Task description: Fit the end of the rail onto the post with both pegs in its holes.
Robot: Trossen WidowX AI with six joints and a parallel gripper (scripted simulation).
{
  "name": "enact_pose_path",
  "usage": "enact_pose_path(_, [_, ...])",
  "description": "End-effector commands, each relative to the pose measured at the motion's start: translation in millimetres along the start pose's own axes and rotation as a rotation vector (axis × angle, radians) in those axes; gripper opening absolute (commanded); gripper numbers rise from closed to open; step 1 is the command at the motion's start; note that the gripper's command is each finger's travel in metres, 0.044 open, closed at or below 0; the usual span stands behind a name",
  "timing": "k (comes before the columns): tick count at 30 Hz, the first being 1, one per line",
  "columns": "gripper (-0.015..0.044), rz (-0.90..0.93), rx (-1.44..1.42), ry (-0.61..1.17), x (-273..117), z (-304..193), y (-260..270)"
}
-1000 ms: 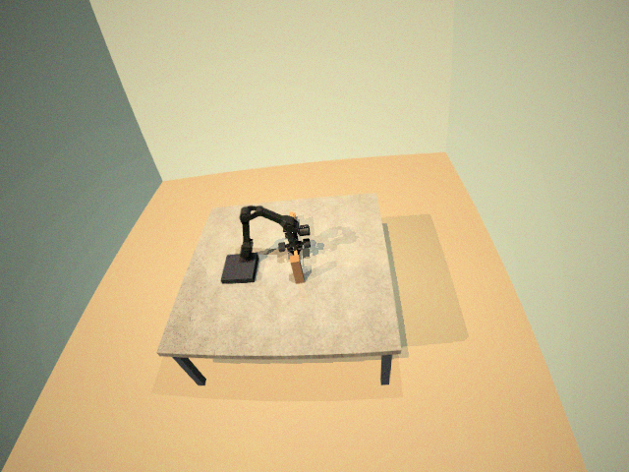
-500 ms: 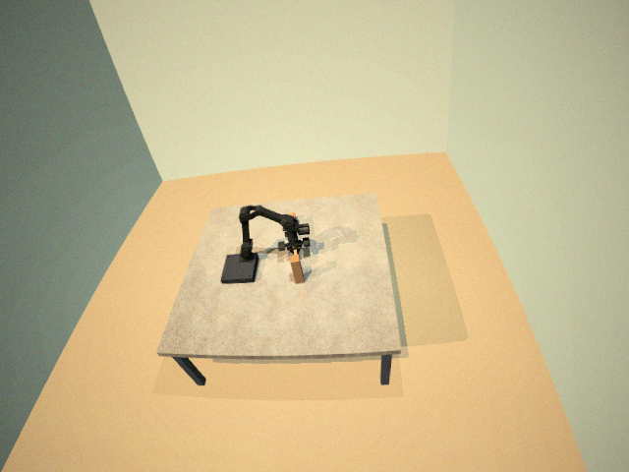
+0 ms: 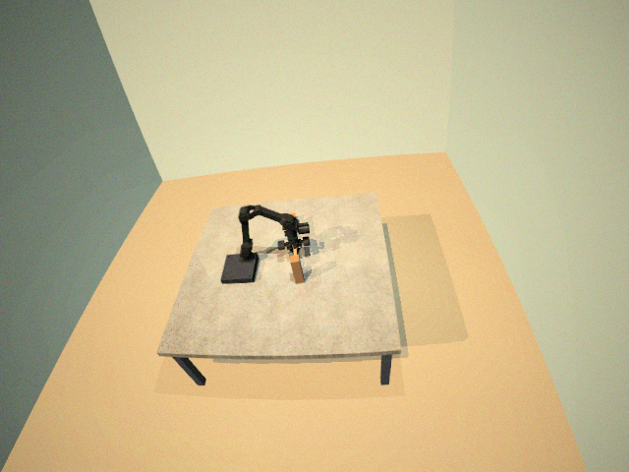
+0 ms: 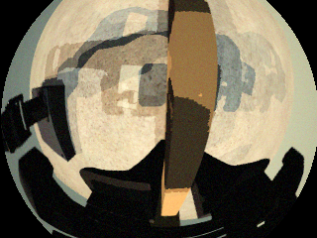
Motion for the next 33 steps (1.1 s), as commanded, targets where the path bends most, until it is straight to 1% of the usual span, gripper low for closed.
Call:
enact_pose_path(1, [0.0000, -0.020, 0.001, -0.005, -7.2, -0.1, -1.3])
enact_pose_path(16, [0.0000, -0.019, 0.001, -0.005, -1.0, 0.1, -0.8])
enact_pose_path(33, [0.0000, -0.019, 0.001, -0.005, -2.6, 0.3, 0.5])
Point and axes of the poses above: the point midway between the two fingers, 35 mm back from their tips, its own x axis out along the fingers, its own y axis across the jaws, z = x × y, the point moved 9 cm from there along -x, back along the fingers, and after that the axes turned 11 degrees about -x, right-handed, at the moved point
